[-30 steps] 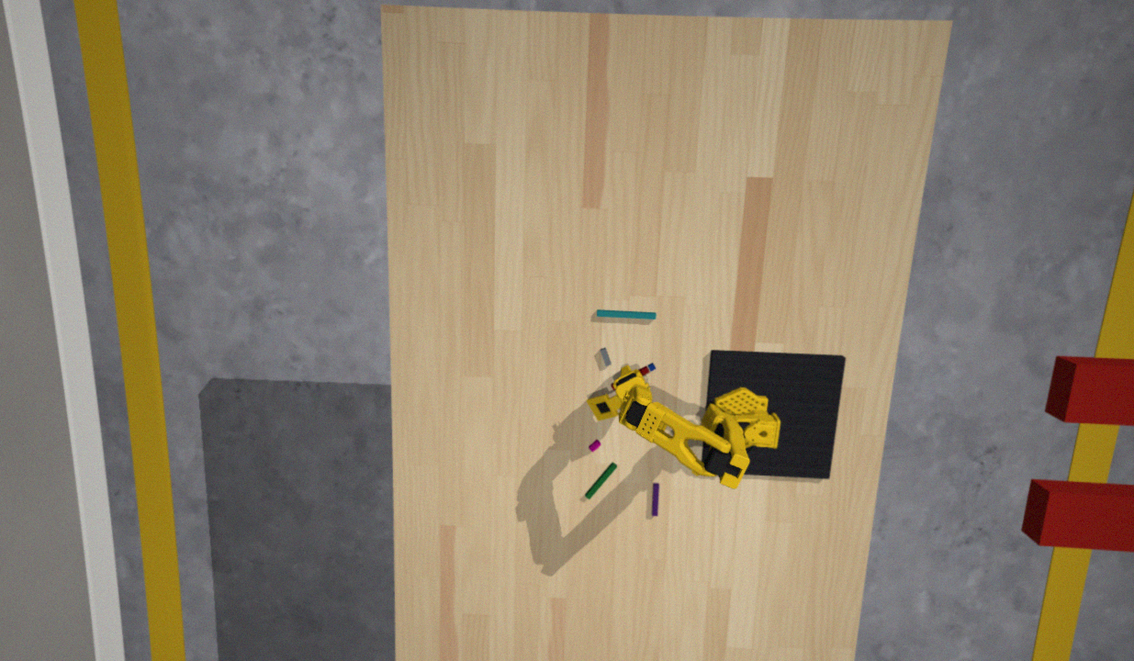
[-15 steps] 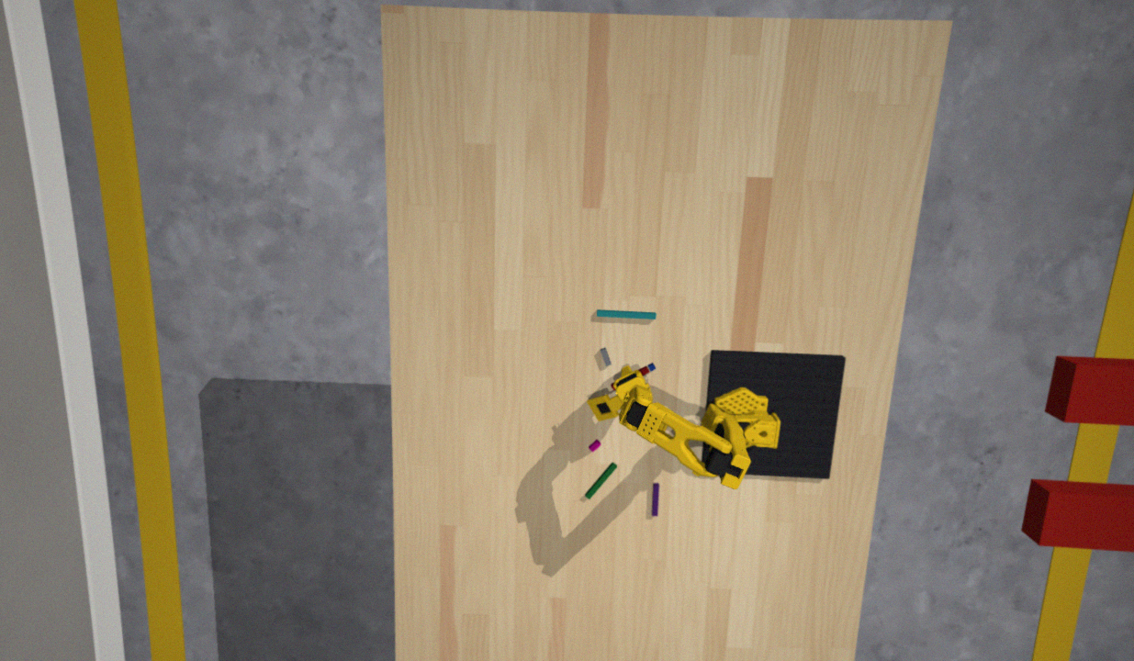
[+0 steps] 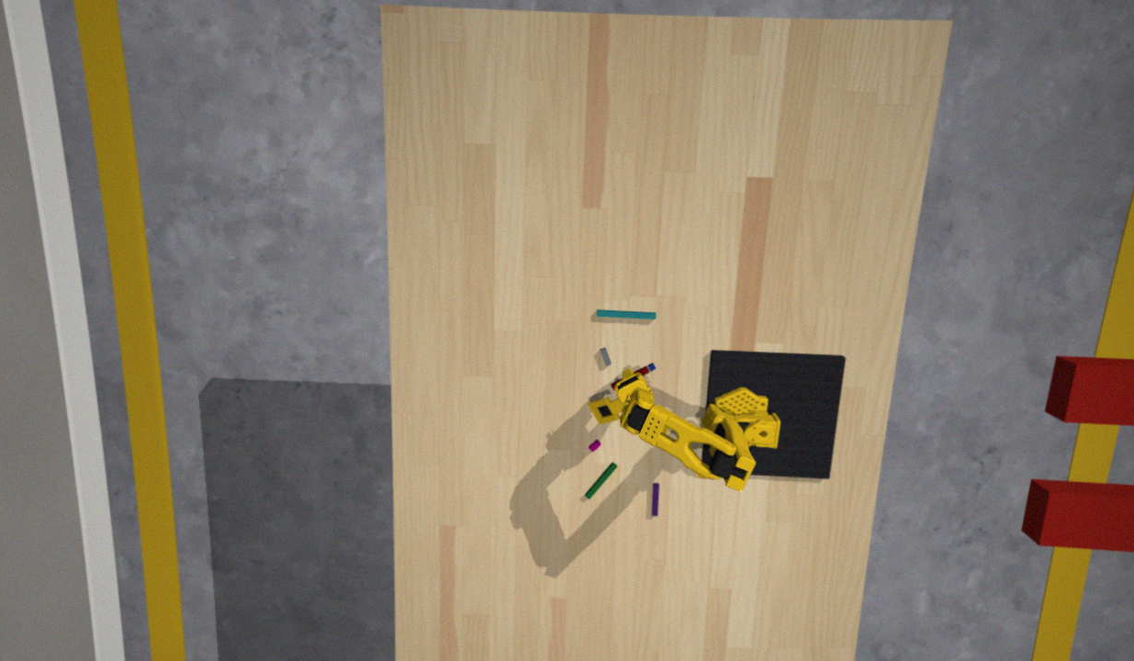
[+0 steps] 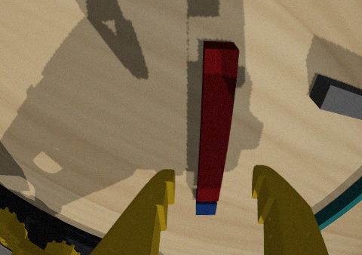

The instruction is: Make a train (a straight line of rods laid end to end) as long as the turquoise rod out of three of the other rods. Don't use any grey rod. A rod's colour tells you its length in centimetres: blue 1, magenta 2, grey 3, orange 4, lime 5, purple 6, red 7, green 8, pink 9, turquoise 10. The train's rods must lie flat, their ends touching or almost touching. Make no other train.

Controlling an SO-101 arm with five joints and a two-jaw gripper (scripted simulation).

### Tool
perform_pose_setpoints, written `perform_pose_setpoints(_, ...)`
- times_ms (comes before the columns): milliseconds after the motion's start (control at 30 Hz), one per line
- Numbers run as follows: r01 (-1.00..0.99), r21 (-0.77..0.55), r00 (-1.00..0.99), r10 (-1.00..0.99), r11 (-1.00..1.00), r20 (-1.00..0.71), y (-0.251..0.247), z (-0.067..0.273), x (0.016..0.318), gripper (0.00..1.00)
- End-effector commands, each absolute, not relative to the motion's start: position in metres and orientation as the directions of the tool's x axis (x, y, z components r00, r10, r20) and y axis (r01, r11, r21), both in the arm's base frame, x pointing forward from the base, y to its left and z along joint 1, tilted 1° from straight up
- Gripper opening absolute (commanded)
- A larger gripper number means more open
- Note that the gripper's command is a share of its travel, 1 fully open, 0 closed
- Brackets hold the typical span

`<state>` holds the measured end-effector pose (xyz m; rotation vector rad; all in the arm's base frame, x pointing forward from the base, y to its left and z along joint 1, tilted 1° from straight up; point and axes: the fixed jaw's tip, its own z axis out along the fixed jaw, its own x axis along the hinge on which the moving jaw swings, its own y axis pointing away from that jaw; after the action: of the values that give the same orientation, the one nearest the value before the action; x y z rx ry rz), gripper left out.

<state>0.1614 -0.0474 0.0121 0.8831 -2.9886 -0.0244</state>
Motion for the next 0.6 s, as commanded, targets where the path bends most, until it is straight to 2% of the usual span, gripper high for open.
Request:
perform_pose_setpoints(0,-0.543,0.007,-0.840,-0.543,0.840,0.006,-0.0467,0.0185,0.1643,0.17)
perform_pose_setpoints(567,-0.543,0.007,-0.840,-0.543,0.840,0.006,-0.0470,0.0254,0.1648,0.17)
